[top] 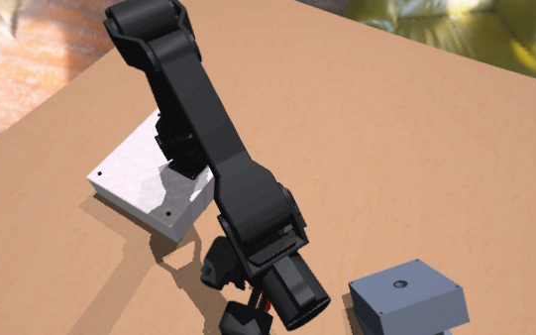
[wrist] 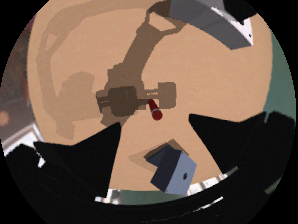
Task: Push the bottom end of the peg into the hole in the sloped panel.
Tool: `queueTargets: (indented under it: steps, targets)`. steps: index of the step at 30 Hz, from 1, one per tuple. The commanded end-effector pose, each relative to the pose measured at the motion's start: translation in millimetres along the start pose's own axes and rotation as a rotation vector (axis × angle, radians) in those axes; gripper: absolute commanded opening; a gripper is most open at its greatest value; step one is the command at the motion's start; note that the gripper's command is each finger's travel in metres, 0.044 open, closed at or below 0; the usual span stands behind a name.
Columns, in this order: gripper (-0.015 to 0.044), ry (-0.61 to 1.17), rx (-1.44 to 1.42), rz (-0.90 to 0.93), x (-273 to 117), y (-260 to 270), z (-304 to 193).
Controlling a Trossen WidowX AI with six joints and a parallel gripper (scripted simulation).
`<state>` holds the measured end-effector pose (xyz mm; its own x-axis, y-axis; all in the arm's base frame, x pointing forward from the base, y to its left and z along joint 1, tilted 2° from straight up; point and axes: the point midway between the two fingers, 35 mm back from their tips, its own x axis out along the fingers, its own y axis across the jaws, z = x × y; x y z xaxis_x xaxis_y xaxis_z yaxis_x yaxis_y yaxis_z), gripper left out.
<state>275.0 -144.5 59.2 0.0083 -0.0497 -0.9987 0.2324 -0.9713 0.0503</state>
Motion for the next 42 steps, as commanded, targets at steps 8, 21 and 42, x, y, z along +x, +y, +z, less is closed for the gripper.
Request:
queueTargets:
  steps: [8, 21, 42]
  targets:
    - [0.0440, -0.010, 0.005, -0.015, 23, -2, 1]
    - [0.0440, -0.010, 0.005, -0.015, 44, -3, 2]
    - [0.0230, -0.006, 0.005, -0.005, 49, -3, 3]
